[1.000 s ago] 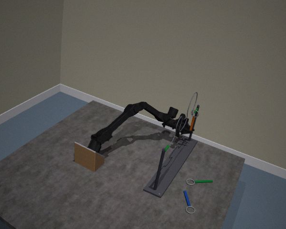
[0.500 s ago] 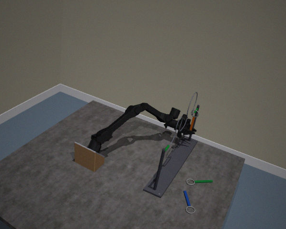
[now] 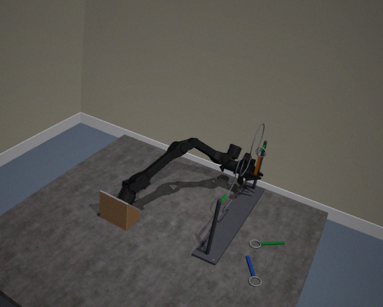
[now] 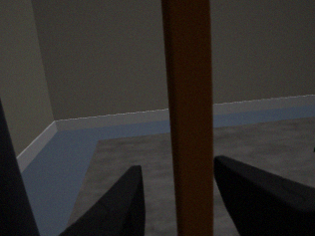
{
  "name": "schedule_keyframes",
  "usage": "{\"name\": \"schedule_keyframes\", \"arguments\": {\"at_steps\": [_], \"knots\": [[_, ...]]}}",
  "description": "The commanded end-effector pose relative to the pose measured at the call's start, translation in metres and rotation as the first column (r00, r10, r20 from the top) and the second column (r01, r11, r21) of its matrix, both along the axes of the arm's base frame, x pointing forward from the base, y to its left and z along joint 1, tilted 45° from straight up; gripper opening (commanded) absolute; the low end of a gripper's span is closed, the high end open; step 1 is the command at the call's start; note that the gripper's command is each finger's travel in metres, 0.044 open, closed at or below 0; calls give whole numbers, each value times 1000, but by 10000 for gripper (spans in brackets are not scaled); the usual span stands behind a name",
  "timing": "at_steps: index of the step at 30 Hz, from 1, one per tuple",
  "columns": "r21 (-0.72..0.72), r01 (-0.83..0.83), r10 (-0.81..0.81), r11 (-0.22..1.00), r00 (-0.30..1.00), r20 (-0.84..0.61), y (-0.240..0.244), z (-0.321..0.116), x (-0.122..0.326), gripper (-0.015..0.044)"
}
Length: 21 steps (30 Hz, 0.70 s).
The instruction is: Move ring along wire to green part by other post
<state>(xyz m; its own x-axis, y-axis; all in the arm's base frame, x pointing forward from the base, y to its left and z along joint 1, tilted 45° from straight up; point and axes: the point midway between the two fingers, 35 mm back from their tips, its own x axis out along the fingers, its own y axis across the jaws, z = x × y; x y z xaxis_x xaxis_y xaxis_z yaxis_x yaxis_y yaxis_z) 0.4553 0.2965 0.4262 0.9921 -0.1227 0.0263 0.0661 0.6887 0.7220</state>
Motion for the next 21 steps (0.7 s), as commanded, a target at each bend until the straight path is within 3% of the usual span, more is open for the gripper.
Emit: {"name": "schedule_keyframes", "arguments": {"at_steps": [1,5,10,12,18,21], "knots": [[1,-3,3,1000,1000,2,0,2,0,160],[1,-3,3,1000,1000,2,0,2,0,160],[0,0,0,1000,1000,0,0,0,0,29],[0,0,0,1000,1000,0,0,0,0,15],[0,0,0,1000,1000,0,0,0,0,-142],[0,0,0,1000,1000,0,0,0,0,-150]]}}
